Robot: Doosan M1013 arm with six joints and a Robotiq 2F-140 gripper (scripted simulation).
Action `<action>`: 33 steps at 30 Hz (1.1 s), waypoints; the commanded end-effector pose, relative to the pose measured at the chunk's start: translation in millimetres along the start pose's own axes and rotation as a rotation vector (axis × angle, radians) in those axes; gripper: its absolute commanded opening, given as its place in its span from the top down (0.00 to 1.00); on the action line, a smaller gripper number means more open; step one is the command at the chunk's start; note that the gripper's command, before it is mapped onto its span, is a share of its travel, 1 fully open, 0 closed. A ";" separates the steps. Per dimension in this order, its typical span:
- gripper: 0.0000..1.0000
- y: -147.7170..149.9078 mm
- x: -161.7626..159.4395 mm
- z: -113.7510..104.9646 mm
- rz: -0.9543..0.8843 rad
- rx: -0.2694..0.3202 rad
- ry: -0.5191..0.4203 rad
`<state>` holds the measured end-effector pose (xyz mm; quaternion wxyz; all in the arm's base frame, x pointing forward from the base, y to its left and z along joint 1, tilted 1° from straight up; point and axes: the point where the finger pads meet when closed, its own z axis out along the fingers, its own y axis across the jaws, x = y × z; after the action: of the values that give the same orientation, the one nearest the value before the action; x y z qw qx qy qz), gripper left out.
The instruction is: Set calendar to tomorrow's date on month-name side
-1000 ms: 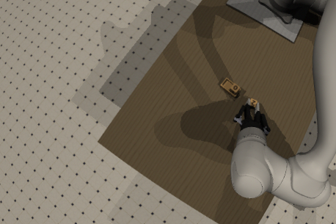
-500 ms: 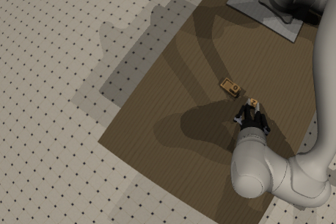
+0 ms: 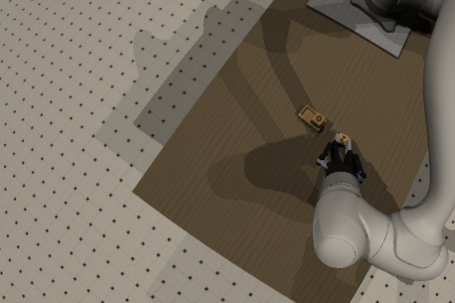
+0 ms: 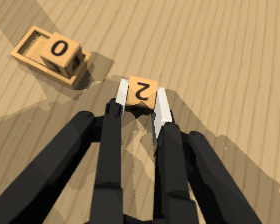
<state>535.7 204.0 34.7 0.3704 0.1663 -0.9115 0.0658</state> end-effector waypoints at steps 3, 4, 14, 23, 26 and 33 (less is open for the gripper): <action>0.84 0.0 -0.3 0.3 0.000 0.000 0.000; 0.84 0.0 -0.5 0.4 0.000 0.000 0.000; 0.84 0.0 -2.6 2.5 0.000 0.000 0.000; 0.84 0.0 -3.6 3.6 0.000 0.000 0.000; 0.84 0.0 -3.6 3.6 0.000 0.000 0.000; 0.84 0.0 -3.6 3.6 0.000 0.000 0.000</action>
<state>535.7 204.0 29.5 0.3704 0.1663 -0.9115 0.0658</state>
